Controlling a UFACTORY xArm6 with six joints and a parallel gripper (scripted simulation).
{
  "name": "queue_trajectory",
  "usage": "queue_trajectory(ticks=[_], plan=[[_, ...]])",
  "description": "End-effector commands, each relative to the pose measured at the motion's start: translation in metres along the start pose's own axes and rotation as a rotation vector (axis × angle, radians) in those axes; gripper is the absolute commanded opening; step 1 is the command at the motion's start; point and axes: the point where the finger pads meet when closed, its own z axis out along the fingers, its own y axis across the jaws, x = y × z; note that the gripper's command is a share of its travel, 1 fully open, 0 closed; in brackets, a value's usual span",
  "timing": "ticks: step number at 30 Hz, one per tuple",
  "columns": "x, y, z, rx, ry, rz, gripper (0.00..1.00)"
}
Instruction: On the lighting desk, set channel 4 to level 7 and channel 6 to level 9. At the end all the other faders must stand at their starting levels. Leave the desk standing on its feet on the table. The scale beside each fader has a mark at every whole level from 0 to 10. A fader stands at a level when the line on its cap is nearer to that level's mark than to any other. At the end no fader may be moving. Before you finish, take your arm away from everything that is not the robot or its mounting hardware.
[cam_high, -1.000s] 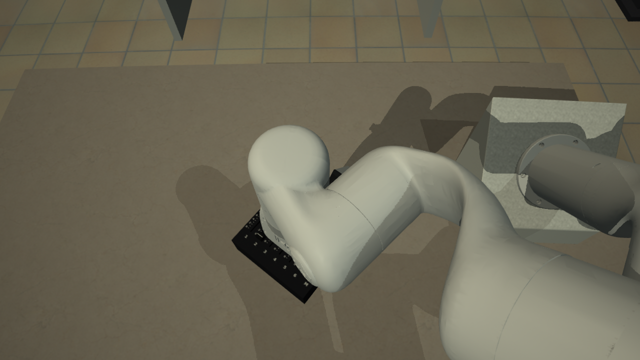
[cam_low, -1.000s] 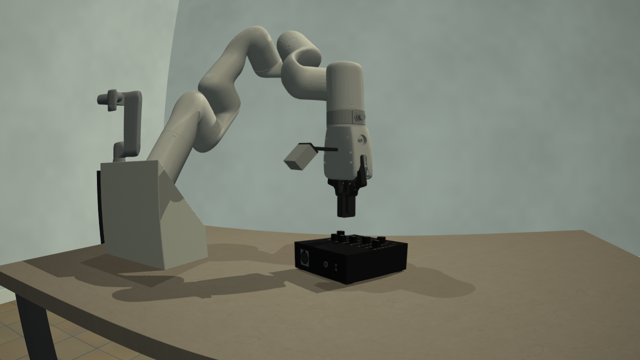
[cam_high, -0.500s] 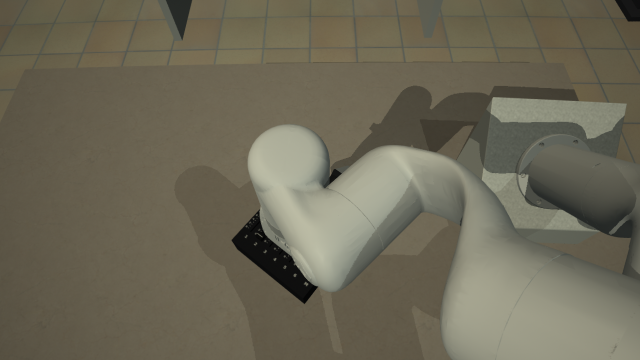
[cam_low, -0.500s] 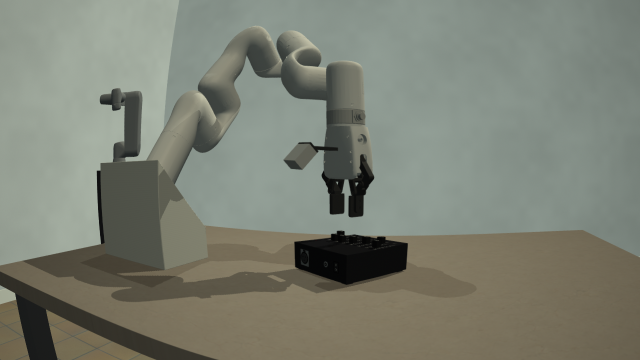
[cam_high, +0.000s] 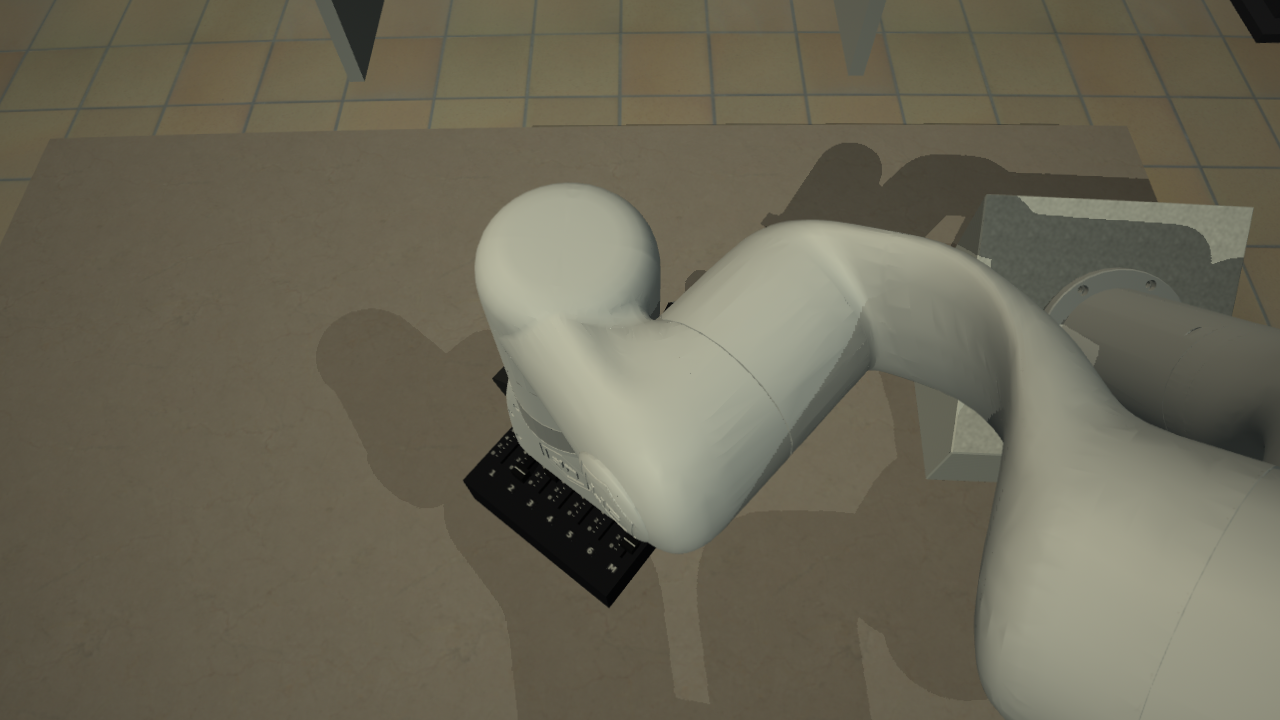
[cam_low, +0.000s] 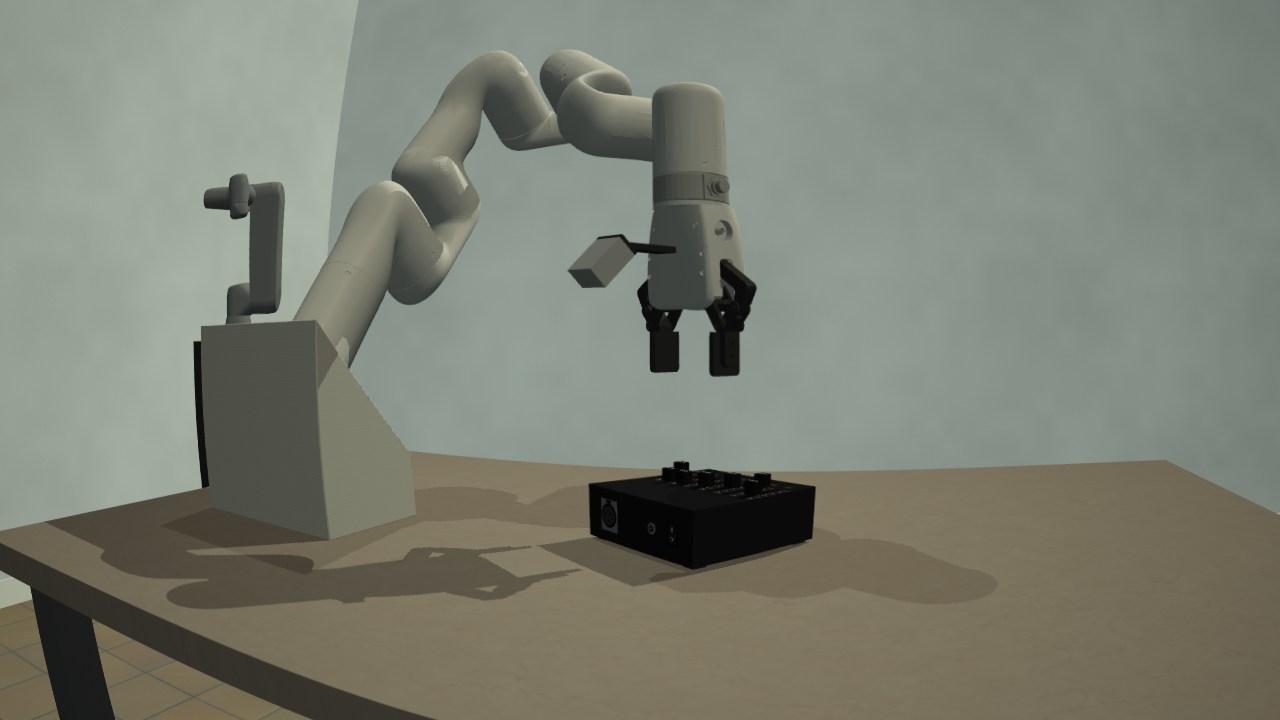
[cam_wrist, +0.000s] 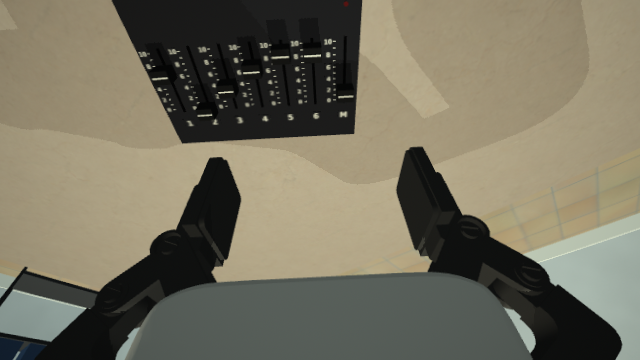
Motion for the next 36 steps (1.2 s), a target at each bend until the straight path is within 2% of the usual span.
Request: queue_trajectory(ticks=[1, 9, 36], plan=[[0.000, 0.000, -0.014, 0.001, -0.001, -0.001, 1.00], [0.000, 0.000, -0.033, 0.001, -0.001, -0.001, 1.00], [0.000, 0.000, -0.034, 0.001, -0.001, -0.001, 1.00]])
